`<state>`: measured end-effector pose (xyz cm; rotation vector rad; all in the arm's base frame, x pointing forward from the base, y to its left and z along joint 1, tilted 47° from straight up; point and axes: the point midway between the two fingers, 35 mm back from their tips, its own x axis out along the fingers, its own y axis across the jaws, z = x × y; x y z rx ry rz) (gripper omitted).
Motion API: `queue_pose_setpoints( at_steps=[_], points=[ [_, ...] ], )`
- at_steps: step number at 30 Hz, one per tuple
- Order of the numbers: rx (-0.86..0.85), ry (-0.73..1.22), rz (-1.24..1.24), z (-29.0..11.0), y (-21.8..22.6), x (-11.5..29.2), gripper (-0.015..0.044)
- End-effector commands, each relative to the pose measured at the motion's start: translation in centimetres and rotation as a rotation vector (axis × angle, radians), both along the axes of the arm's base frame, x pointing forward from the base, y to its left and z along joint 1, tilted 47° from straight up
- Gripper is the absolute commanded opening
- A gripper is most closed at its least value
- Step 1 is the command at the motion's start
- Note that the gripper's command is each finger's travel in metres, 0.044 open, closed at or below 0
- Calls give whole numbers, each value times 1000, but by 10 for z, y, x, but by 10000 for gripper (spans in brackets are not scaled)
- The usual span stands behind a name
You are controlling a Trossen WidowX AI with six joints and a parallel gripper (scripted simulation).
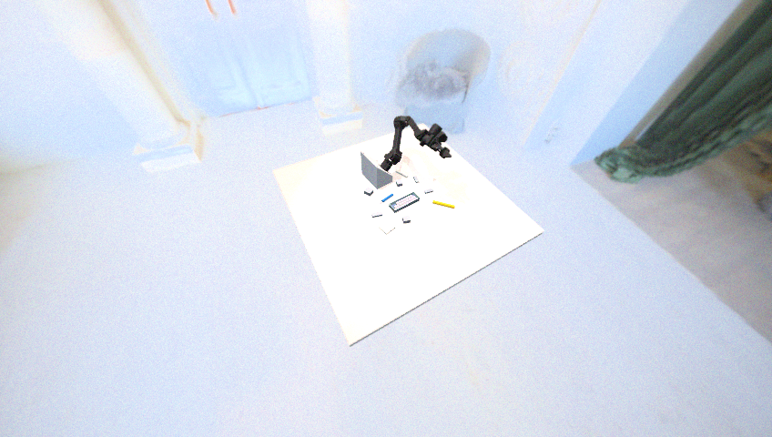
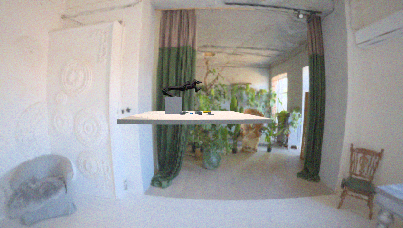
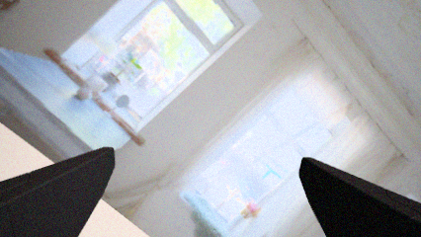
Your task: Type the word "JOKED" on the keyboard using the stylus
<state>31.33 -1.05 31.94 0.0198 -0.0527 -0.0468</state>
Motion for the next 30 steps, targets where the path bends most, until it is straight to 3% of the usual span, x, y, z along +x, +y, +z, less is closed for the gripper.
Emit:
queue_pose_setpoints(
  at_steps=[1,9,17,25,30],
  points=[
    [-2,11,4,-2,1,1,414],
    [-30,488,225,-114,29,33,204],
    [96,1021,517,-229,63,8,0],
    [485,1537,805,-295,101,-58,0],
    [529,1573,823,-297,103,-63,0]
  ],
)
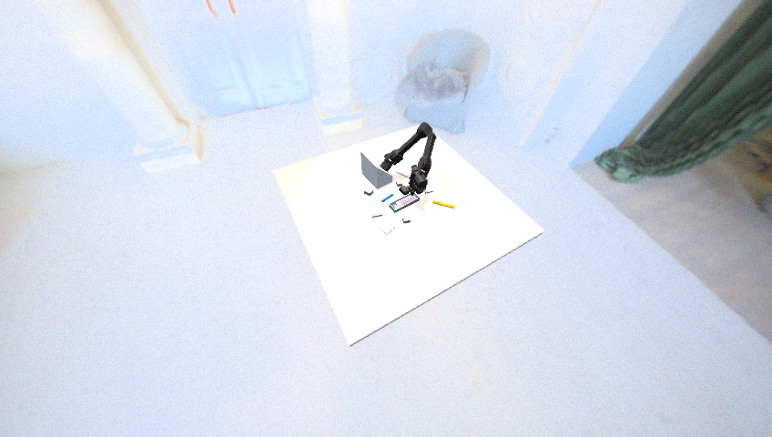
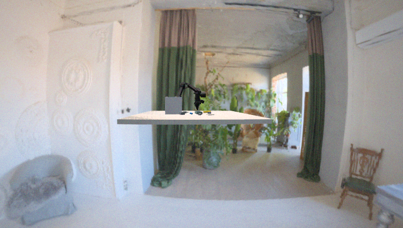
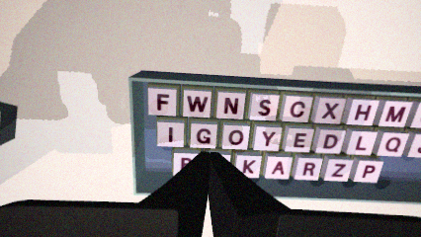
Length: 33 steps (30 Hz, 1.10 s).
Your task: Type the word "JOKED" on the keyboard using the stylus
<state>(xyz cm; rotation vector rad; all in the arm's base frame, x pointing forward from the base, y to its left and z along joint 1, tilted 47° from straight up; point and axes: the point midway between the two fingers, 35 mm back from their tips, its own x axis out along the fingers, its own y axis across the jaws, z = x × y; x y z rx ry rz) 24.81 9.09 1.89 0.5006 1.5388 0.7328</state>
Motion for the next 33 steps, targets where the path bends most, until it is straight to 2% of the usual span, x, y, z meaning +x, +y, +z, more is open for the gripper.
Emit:
queue_pose_setpoints(
  at_steps=[1,8,14,25,30,33],
  points=[
    [25,10,2,3,2,2,0],
    [25,10,2,2,1,2,0],
    [22,9,2,-42,-40,9,0],
    [22,9,2,-45,-43,9,0],
    [17,7,2,-83,-81,15,0],
    [19,7,2,-89,-86,15,0]
  ],
)
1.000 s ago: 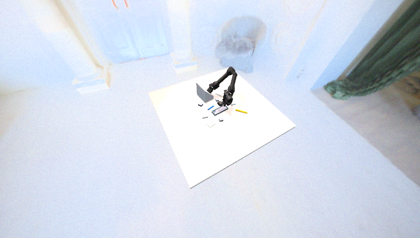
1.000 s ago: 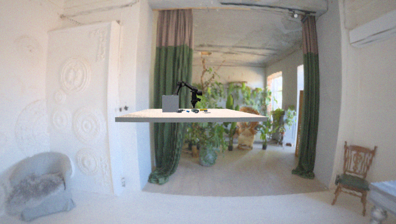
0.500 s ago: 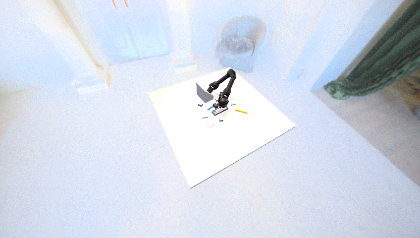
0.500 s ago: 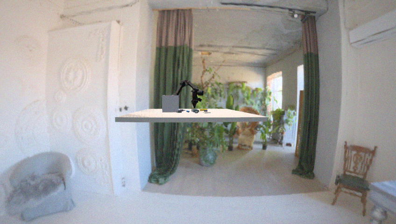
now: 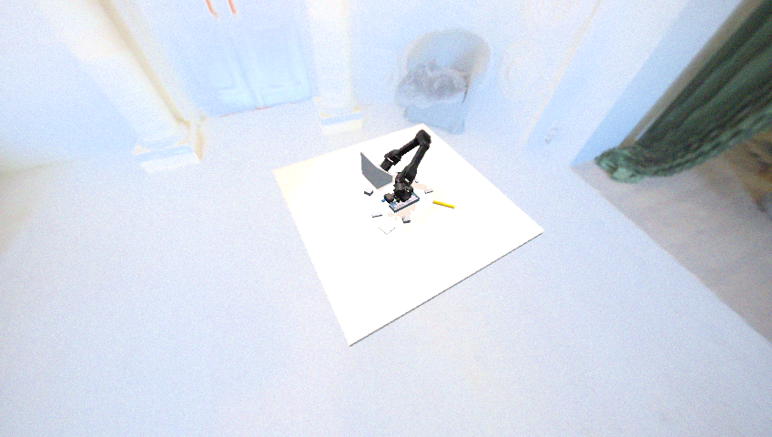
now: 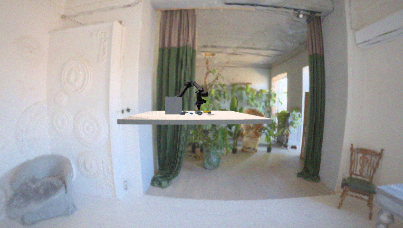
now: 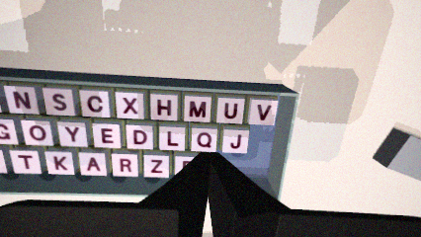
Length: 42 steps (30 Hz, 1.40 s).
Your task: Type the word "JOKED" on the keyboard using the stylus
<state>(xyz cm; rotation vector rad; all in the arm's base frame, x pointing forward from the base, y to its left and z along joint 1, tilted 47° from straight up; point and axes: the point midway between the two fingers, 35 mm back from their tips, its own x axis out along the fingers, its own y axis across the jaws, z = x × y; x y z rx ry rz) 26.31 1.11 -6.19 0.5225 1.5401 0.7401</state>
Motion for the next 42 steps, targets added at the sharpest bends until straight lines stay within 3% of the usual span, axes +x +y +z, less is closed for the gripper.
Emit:
queue_pose_setpoints(
  at_steps=[1,9,14,24,31,42],
  points=[
    [1,-2,8,-8,-6,0,0],
    [2,-2,8,-7,-6,-1,0],
    [2,0,8,10,7,-31,0],
    [2,0,8,12,9,-32,0],
    [6,2,8,63,58,-40,0],
    [7,2,8,65,59,-40,0]
  ],
)
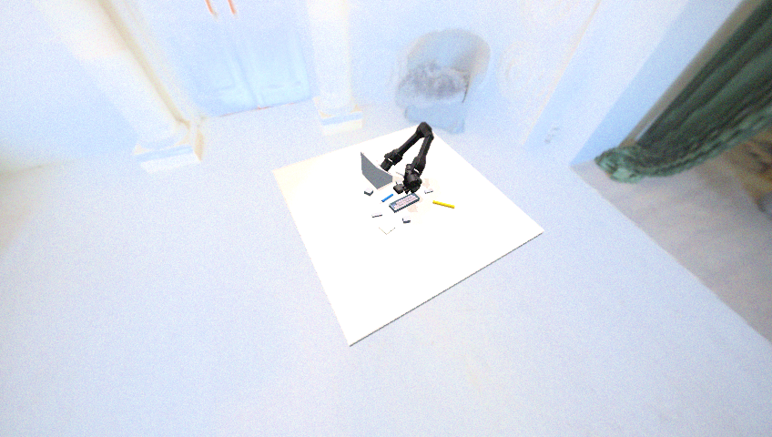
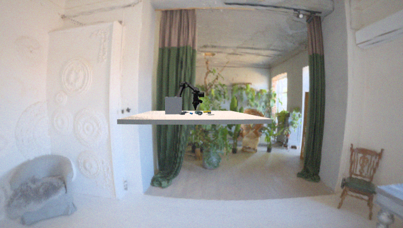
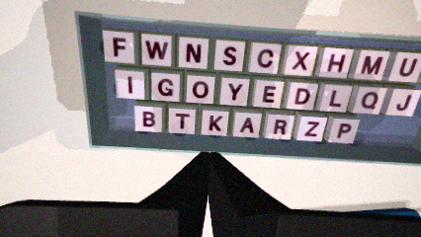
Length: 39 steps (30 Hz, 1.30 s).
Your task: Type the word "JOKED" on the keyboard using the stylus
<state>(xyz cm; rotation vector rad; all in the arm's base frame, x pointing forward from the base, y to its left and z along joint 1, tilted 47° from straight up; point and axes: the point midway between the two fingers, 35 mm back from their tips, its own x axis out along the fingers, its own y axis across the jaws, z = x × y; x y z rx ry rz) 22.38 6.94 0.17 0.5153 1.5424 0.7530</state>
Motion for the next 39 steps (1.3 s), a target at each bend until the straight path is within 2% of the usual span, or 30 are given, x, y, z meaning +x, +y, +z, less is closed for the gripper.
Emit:
queue_pose_setpoints(
  at_steps=[1,6,16,21,23,31,39],
  points=[
    [2,3,-4,3,-1,0,0],
    [0,3,-4,41,-41,6,0],
    [2,1,-11,39,-40,7,0],
    [15,-14,18,34,-46,7,131],
    [41,-45,72,25,-55,7,150],
    [248,-388,441,-15,-89,1,150],
    [491,-847,730,-55,-114,-17,150]
  ],
)
